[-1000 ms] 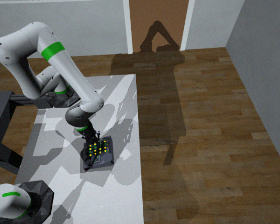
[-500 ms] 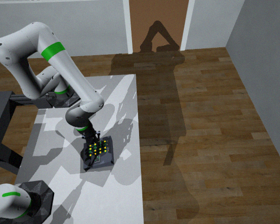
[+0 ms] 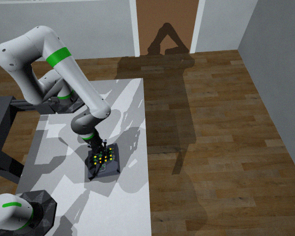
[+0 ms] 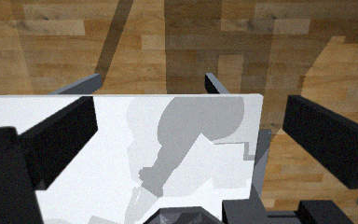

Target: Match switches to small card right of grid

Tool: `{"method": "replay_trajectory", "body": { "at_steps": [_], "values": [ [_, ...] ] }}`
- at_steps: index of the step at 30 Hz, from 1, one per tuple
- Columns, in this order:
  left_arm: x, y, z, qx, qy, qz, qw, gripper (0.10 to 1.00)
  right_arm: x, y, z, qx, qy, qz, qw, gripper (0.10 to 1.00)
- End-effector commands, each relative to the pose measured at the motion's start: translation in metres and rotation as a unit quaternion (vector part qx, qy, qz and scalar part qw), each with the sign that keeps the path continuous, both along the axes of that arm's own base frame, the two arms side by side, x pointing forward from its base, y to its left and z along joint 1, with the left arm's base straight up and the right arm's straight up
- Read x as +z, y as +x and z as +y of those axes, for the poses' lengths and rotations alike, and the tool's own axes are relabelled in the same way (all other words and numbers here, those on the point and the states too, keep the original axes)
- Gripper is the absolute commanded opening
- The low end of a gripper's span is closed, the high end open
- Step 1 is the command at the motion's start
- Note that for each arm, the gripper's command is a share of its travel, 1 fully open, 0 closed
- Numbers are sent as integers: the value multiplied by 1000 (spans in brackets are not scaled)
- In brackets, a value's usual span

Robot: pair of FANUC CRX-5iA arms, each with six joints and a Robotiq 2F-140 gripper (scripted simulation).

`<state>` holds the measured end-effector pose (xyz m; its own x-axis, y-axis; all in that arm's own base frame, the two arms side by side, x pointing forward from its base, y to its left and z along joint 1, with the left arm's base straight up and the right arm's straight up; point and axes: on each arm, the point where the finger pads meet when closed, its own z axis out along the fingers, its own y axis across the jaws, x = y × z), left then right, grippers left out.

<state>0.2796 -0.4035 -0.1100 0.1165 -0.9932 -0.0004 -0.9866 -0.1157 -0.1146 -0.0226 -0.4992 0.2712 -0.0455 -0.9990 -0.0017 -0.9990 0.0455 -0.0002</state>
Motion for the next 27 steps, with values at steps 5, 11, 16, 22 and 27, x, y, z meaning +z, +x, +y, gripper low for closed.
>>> {"method": "replay_trajectory", "body": {
  "at_steps": [5,11,16,22,27],
  "values": [
    [0,0,-1,0,-1,0,1000,99,1,0,0,0,-1,0,1000,1000],
    [-2,1,-1,0,-1,0,1000,99,1,0,0,0,-1,0,1000,1000],
    [-3,1,-1,0,-1,0,1000,99,1,0,0,0,-1,0,1000,1000],
    [-5,1,0,0,-1,0,1000,99,1,0,0,0,-1,0,1000,1000],
    [-5,1,0,0,-1,0,1000,99,1,0,0,0,-1,0,1000,1000]
  ]
}}
